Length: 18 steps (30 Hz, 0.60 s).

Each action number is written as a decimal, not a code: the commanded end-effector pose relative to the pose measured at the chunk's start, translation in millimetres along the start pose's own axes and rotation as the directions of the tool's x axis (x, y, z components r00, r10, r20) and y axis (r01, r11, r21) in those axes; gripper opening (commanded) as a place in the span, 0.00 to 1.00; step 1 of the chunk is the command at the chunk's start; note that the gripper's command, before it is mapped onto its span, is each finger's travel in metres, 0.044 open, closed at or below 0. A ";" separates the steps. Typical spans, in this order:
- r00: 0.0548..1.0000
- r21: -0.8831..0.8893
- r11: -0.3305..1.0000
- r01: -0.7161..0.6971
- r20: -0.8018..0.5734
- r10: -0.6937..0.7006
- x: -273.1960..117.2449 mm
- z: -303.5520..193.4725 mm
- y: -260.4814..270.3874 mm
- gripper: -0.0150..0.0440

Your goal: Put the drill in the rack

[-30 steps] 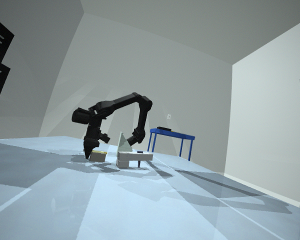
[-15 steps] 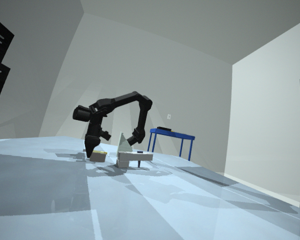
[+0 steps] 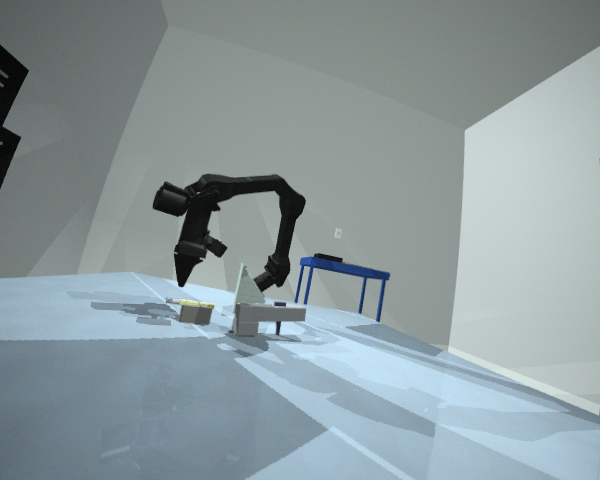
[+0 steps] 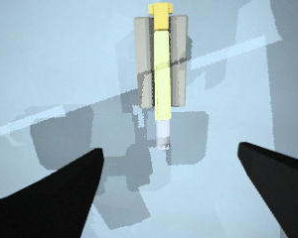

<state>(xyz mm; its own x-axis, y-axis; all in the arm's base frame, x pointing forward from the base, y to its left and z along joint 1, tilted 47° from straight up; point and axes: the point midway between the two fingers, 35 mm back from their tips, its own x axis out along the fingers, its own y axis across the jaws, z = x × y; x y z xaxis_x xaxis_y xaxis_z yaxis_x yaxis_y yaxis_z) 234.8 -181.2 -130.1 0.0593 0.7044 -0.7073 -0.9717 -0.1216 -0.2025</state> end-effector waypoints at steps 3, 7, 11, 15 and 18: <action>0.988 0.040 0.997 0.062 -0.143 -0.056 -37.6 5.1 -22.0 1.00; 0.940 0.064 0.983 0.169 -0.310 -0.141 -86.3 17.2 -46.1 1.00; 0.859 0.075 0.950 0.303 -0.454 -0.238 -135.2 38.1 -66.5 1.00; 0.748 0.058 0.891 0.450 -0.569 -0.341 -182.0 67.3 -82.7 1.00; 0.649 0.026 0.828 0.560 -0.635 -0.419 -214.5 94.3 -91.9 1.00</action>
<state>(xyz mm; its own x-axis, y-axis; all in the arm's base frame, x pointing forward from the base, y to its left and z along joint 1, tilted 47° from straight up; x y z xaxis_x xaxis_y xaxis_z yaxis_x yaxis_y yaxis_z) 290.0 -254.4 69.2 0.5207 0.1470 -0.8410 -0.8412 0.2565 -0.4760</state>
